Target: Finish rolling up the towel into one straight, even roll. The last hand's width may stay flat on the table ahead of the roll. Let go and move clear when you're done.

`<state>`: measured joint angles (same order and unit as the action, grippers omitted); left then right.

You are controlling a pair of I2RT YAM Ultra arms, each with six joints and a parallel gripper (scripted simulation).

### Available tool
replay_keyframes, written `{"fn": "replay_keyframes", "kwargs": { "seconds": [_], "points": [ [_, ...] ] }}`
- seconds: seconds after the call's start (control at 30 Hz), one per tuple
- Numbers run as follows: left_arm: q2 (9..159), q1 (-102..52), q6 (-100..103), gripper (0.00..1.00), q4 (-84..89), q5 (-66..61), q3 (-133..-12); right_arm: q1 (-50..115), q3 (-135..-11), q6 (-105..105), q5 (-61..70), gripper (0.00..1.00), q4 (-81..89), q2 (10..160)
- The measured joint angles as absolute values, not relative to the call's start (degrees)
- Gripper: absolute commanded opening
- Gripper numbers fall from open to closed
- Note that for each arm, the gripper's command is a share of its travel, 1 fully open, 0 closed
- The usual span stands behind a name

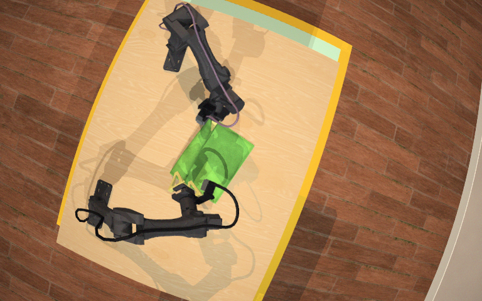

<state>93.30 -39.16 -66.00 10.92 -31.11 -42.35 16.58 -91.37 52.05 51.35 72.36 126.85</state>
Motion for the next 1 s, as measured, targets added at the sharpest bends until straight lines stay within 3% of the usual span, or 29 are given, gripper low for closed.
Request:
{"fn": "replay_keyframes", "kwargs": {
  "seconds": [0.4,1.0],
  "points": [
    [101.67,-36.91,-65.39,0.29,27.97,-35.46,-55.55,15.35,-93.78,55.48,49.19,0.88,76.44,127.24],
    [121.45,-33.98,-67.37,0.29,60.82,-42.96,-80.64,28.75,-64.03,45.34,33.78,0.94,41.08,98.28]
  ]
}}
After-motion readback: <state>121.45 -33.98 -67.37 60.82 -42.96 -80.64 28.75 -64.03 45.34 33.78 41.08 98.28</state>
